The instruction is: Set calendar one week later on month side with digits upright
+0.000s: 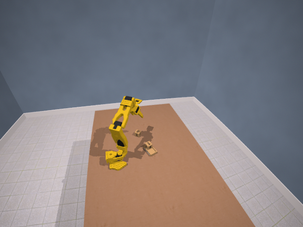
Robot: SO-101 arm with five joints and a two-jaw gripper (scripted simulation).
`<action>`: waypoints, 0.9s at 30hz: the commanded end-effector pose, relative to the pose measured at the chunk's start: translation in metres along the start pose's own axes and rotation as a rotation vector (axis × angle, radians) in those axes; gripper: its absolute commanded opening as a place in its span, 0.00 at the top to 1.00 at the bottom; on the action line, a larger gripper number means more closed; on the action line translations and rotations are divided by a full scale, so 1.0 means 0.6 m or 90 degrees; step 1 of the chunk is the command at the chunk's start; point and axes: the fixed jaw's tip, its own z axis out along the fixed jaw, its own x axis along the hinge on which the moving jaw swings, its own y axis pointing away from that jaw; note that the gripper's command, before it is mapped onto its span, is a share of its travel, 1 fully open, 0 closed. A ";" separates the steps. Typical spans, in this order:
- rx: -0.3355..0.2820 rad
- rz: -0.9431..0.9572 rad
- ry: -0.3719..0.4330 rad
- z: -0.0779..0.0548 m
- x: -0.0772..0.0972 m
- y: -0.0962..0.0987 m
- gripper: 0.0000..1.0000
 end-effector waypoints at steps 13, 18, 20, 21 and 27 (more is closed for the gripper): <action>-0.001 0.004 0.016 0.015 -0.007 0.004 0.65; 0.010 0.003 0.102 0.057 0.011 0.002 0.65; 0.012 0.003 0.122 0.066 0.016 0.002 0.65; 0.012 0.003 0.122 0.066 0.016 0.002 0.65; 0.026 0.003 0.229 0.113 0.047 -0.002 0.65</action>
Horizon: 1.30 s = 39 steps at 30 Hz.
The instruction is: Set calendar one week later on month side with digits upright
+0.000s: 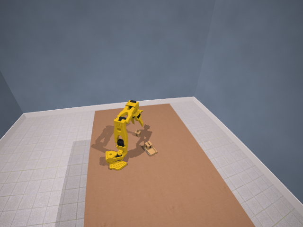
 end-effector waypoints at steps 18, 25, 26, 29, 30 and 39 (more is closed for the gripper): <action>0.007 0.001 0.060 0.035 0.004 0.002 0.65; 0.007 0.001 0.060 0.035 0.004 0.002 0.65; 0.007 0.001 0.060 0.035 0.004 0.002 0.65; 0.005 0.001 0.049 0.034 0.000 0.003 0.65; 0.005 0.001 0.049 0.034 0.000 0.003 0.65; 0.005 0.001 0.049 0.034 0.000 0.003 0.65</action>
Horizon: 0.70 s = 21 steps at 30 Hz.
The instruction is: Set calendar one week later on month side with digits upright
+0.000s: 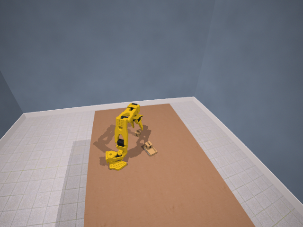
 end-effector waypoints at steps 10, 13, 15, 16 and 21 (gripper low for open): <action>-0.006 0.001 -0.040 -0.014 -0.014 0.004 0.65; -0.006 0.001 -0.040 -0.013 -0.014 0.005 0.65; -0.006 0.001 -0.040 -0.011 -0.014 0.005 0.65; -0.006 0.001 -0.040 -0.010 -0.014 0.005 0.65; -0.006 0.001 -0.040 -0.001 -0.016 0.005 0.65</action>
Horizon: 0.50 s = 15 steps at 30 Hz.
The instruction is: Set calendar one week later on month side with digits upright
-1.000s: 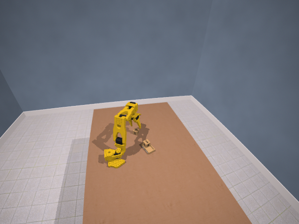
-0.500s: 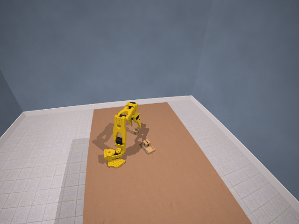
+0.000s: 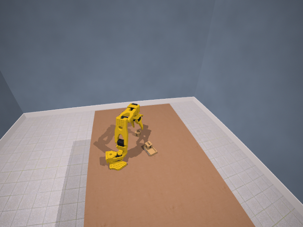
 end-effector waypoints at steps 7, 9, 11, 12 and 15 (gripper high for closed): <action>-0.003 0.001 -0.021 0.010 -0.007 0.004 0.65; -0.003 0.001 -0.021 0.016 -0.008 0.004 0.65; -0.003 0.001 -0.021 0.022 -0.008 0.004 0.65; -0.003 0.001 -0.021 0.024 -0.008 0.004 0.65; -0.003 0.001 -0.021 0.032 -0.008 0.004 0.65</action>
